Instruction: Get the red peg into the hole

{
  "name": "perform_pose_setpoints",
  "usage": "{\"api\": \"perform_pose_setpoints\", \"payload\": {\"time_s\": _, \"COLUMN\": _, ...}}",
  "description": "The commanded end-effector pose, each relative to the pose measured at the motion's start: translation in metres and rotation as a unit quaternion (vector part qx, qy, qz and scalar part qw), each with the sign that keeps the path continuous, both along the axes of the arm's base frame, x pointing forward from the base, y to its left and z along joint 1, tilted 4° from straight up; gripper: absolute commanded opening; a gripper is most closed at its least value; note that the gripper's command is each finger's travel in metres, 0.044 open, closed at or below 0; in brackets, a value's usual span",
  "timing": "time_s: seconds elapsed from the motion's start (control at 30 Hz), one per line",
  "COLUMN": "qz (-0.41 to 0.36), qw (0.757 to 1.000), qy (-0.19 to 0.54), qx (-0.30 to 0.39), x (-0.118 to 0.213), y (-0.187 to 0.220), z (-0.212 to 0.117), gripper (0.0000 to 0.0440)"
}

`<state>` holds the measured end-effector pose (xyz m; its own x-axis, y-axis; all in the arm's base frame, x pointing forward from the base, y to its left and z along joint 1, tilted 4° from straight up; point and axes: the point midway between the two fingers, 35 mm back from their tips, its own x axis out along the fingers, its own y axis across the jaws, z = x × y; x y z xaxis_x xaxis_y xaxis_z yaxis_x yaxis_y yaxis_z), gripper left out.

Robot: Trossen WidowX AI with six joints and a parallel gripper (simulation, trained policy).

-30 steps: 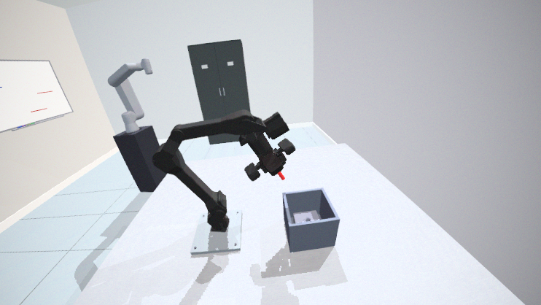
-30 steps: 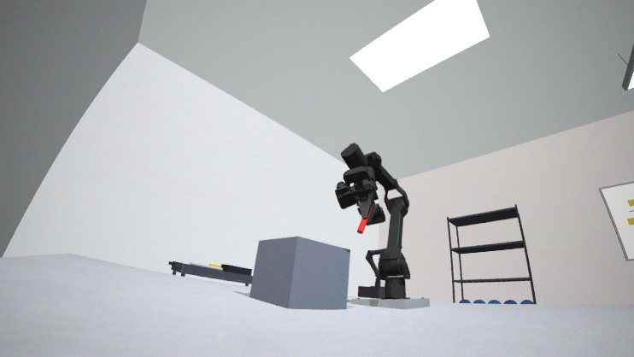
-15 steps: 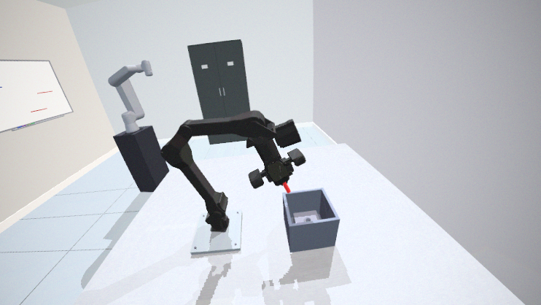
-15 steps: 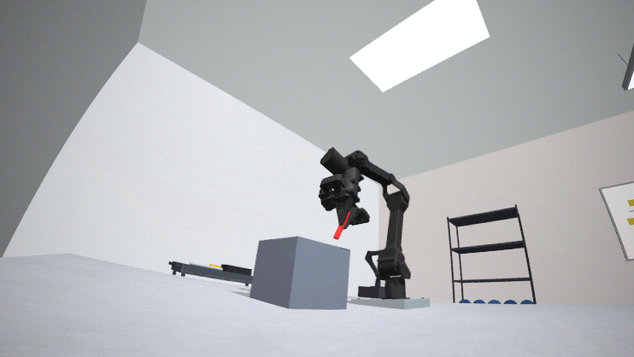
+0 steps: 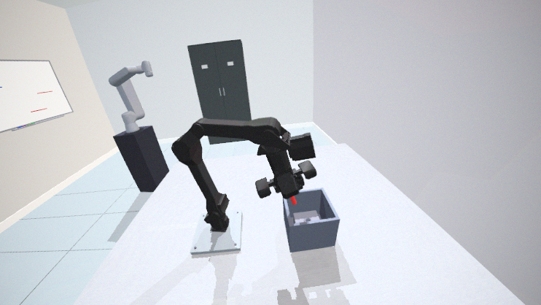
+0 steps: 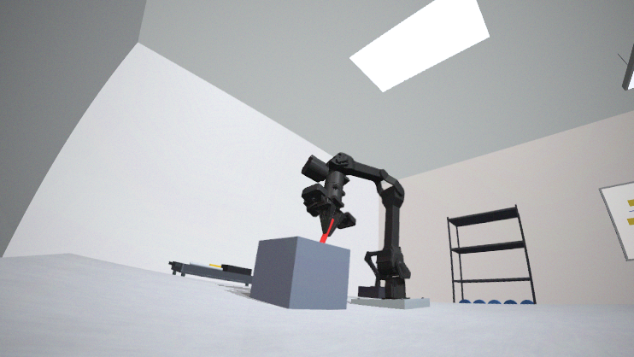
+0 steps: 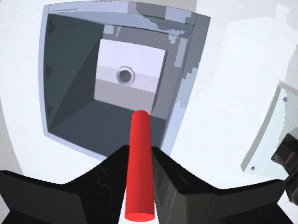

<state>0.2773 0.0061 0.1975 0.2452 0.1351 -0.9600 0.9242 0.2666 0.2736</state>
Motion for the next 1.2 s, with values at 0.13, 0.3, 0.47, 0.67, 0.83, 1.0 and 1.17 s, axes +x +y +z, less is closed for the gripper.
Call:
{"api": "perform_pose_setpoints", "payload": {"time_s": 0.13, "qz": -0.001, "qw": 1.0, "qy": 0.012, "qx": 0.004, "x": 0.015, "y": -0.013, "z": -0.014, "gripper": 0.0}}
{"api": "perform_pose_setpoints", "payload": {"time_s": 0.3, "qz": 0.004, "qw": 1.0, "qy": 0.022, "qx": 0.009, "x": 0.022, "y": -0.018, "z": -0.027, "gripper": 0.0}}
{"api": "perform_pose_setpoints", "payload": {"time_s": 0.47, "qz": 0.012, "qw": 0.999, "qy": 0.03, "qx": 0.015, "x": 0.029, "y": -0.02, "z": -0.04, "gripper": 0.0}}
{"api": "perform_pose_setpoints", "payload": {"time_s": 0.67, "qz": 0.025, "qw": 0.999, "qy": 0.036, "qx": 0.027, "x": 0.037, "y": -0.017, "z": -0.055, "gripper": 0.0}}
{"api": "perform_pose_setpoints", "payload": {"time_s": 0.83, "qz": 0.039, "qw": 0.998, "qy": 0.034, "qx": 0.035, "x": 0.044, "y": -0.014, "z": -0.066, "gripper": 0.0}}
{"api": "perform_pose_setpoints", "payload": {"time_s": 1.0, "qz": 0.056, "qw": 0.997, "qy": 0.035, "qx": 0.038, "x": 0.051, "y": -0.011, "z": -0.078, "gripper": 0.0}}
{"api": "perform_pose_setpoints", "payload": {"time_s": 1.17, "qz": 0.07, "qw": 0.996, "qy": 0.037, "qx": 0.037, "x": 0.056, "y": -0.01, "z": -0.09, "gripper": 0.0}}
